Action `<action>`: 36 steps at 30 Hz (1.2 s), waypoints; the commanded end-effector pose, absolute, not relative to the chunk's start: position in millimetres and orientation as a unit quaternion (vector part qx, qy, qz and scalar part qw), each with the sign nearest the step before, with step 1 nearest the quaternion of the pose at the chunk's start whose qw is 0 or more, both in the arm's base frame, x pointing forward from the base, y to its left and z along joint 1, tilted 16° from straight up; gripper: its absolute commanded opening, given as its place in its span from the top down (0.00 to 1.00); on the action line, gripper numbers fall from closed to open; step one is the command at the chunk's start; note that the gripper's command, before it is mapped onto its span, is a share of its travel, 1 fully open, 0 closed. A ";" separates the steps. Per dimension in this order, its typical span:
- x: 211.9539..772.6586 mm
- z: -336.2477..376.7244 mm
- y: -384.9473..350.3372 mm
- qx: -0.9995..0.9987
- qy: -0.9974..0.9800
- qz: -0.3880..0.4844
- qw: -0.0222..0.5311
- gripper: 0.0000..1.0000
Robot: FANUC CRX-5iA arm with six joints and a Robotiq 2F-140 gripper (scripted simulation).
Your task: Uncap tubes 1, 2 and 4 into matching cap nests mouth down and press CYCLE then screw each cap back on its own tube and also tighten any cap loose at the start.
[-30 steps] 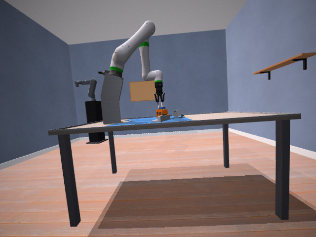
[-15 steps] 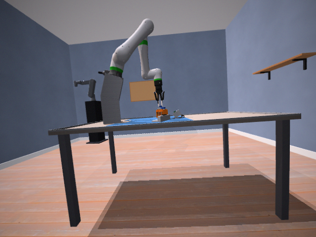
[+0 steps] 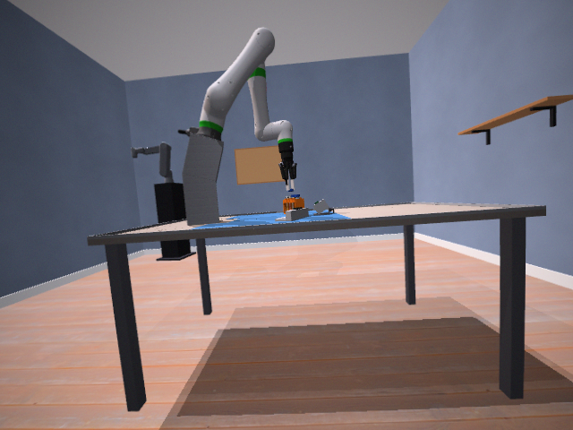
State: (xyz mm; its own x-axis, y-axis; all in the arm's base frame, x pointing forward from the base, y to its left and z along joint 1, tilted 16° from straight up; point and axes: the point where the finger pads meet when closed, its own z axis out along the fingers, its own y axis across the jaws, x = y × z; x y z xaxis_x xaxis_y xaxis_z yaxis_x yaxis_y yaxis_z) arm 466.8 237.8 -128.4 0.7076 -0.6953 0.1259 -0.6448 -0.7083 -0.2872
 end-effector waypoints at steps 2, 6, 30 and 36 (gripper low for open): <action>473.0 -130.0 211.1 -0.963 0.231 -0.106 0.092 1.00; 477.4 -132.1 186.5 -0.981 0.135 -0.115 0.081 1.00; 502.1 -144.3 47.6 -0.981 0.135 -0.115 0.081 1.00; 508.0 -147.2 14.9 -0.981 0.135 -0.115 0.081 1.00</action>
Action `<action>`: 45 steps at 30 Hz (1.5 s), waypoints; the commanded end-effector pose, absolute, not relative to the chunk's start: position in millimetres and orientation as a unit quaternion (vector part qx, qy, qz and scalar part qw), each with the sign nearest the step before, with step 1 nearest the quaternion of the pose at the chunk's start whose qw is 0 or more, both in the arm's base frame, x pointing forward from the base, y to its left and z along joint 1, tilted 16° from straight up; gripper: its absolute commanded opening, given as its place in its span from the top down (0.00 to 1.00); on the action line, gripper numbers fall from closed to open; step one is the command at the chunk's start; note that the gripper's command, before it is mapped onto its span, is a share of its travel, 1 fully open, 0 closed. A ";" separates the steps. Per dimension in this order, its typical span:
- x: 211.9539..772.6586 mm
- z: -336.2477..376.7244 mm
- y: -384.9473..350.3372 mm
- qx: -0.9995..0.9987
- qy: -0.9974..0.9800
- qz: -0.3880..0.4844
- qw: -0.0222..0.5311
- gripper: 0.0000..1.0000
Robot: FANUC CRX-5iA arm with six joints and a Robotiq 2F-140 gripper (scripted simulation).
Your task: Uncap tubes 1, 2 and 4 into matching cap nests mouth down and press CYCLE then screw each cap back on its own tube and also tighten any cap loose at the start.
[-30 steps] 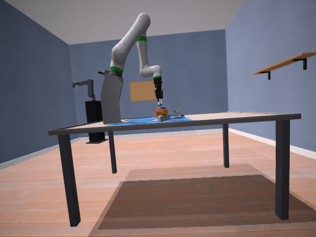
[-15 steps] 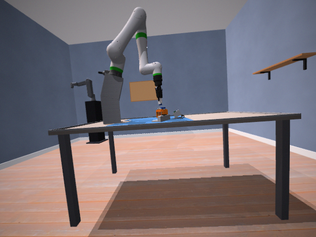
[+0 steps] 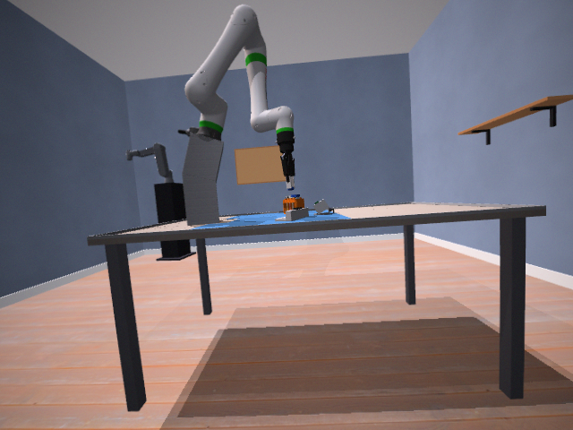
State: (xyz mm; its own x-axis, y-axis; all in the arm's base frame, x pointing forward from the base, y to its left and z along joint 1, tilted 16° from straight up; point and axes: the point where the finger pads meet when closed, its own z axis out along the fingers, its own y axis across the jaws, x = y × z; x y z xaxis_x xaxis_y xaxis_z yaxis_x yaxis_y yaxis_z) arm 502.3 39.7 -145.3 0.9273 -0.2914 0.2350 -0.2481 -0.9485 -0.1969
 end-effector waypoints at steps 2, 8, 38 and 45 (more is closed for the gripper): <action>509.4 -147.9 6.7 -0.981 0.135 -0.115 0.081 1.00; 516.7 -151.5 -34.1 -0.981 0.135 -0.115 0.081 1.00; 540.8 -234.4 -39.3 -0.981 0.135 -0.115 0.081 1.00; 550.5 -267.8 -35.0 -0.981 0.135 -0.115 0.081 1.00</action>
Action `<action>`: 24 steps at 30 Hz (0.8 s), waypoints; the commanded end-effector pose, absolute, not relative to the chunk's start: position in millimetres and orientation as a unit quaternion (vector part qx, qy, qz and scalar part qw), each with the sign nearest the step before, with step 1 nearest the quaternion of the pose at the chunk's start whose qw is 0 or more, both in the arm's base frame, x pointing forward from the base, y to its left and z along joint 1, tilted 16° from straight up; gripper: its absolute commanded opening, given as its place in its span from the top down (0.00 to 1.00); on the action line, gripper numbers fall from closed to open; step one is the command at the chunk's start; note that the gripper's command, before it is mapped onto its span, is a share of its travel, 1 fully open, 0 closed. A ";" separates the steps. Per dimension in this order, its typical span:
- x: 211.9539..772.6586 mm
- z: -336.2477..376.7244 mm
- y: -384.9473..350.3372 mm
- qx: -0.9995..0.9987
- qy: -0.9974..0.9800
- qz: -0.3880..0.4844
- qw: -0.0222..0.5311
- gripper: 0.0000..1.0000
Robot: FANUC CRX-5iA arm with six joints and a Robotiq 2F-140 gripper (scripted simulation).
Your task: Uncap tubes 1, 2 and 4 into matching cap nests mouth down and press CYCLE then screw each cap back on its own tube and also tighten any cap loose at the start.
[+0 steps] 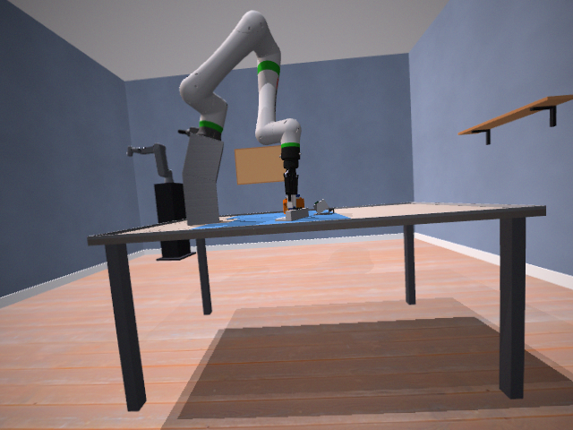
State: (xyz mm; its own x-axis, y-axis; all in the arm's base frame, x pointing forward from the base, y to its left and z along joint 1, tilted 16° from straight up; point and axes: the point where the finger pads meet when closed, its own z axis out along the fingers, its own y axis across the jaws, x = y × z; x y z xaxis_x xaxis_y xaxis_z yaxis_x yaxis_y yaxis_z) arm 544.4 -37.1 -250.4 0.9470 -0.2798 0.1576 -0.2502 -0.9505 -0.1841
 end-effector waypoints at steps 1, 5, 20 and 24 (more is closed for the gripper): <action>550.5 -267.8 -35.0 -0.981 0.135 -0.115 0.081 1.00; 552.6 -275.5 -34.0 -0.981 0.135 -0.115 0.081 1.00; 552.6 -276.0 -34.0 -0.981 0.135 -0.115 0.081 1.00; 552.8 -278.0 -33.7 -0.981 0.135 -0.115 0.081 1.00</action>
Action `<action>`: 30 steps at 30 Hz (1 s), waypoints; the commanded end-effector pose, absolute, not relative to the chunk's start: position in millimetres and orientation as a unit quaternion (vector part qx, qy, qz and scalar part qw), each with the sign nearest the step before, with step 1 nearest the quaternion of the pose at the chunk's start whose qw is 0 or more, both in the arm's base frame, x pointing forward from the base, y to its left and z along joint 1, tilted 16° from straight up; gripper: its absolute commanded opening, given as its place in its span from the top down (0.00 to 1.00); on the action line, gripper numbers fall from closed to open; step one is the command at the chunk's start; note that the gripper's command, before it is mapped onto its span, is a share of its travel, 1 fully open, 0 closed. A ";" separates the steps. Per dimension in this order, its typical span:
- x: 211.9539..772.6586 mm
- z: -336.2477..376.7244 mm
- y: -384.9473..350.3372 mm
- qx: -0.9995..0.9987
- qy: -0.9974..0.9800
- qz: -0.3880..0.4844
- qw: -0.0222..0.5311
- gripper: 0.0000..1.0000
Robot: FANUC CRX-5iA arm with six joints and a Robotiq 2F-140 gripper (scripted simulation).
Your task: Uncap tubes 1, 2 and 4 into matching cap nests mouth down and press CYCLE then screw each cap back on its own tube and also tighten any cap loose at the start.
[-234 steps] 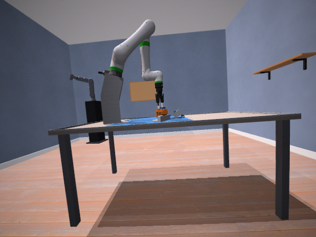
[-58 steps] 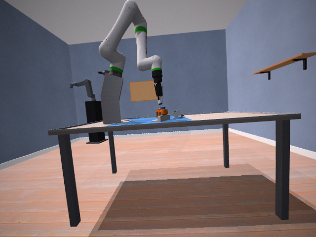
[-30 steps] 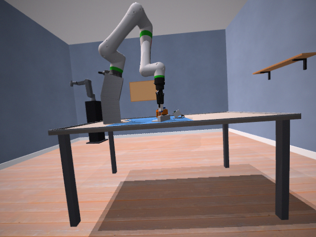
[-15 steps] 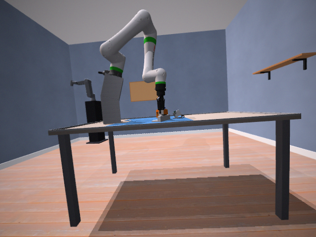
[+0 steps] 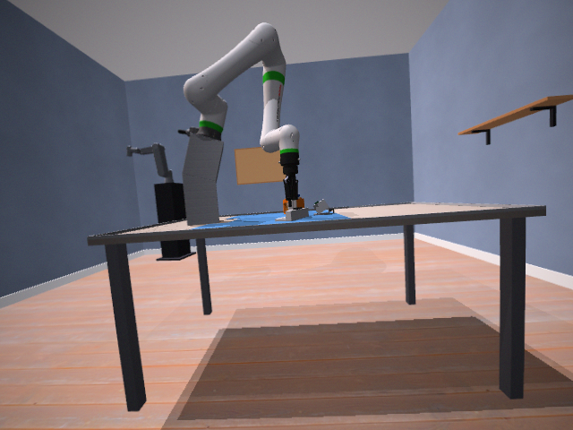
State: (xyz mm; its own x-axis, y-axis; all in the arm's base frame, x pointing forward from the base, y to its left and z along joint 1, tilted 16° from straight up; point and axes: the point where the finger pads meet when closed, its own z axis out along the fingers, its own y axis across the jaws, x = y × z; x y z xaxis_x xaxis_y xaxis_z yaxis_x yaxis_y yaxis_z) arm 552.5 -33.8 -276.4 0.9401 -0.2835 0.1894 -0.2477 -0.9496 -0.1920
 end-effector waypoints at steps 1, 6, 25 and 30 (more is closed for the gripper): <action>552.8 -278.5 -33.7 -0.981 0.135 -0.115 0.081 1.00; 553.0 -281.0 -33.3 -0.981 0.135 -0.115 0.081 1.00; 553.7 -285.4 -32.7 -0.981 0.135 -0.115 0.081 0.71; 553.7 -285.4 -32.7 -0.981 0.135 -0.115 0.081 0.71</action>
